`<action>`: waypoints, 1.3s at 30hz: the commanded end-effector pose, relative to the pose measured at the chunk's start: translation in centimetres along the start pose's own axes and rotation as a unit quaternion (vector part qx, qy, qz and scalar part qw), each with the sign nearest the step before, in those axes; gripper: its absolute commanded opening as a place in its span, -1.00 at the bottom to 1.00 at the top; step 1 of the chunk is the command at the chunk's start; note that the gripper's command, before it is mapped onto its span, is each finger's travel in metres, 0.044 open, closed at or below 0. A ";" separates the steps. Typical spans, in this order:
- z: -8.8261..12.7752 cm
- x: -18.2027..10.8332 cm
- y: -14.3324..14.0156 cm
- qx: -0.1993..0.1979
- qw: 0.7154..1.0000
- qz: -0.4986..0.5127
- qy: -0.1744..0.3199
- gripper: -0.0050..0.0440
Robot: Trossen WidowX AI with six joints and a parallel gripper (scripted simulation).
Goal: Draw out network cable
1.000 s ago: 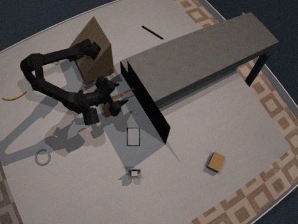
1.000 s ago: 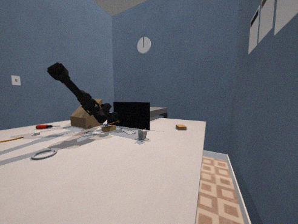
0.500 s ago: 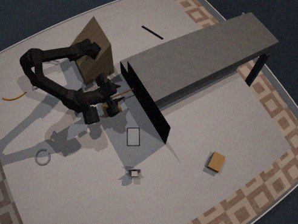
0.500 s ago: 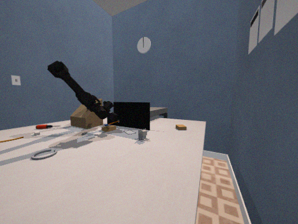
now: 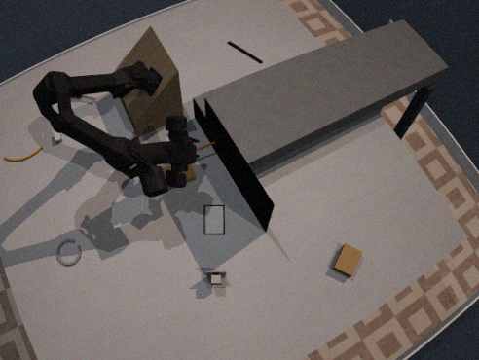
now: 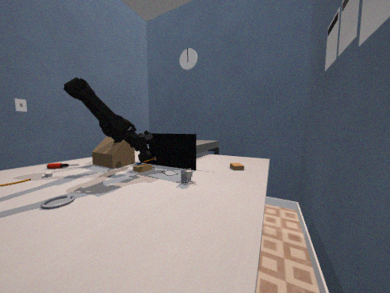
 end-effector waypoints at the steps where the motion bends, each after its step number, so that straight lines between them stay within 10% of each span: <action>1: 0.5 0.9 0.1 -0.024 0.996 -0.083 0.022 -0.08; 27: 0.6 4.4 1.4 -0.133 0.858 -0.494 0.039 -0.08; 39: 0.2 6.0 2.8 -0.192 0.704 -0.684 0.005 -0.08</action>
Point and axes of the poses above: the point midway between the two fingers, 35 mm back from their tips, its own z axis back along the fingers, its own y axis across the jaws, x = y × z, the point moved 9 cm from there along z, back along the fingers, and after that the axes turned 13 degrees about z, right-handed, at the moved point
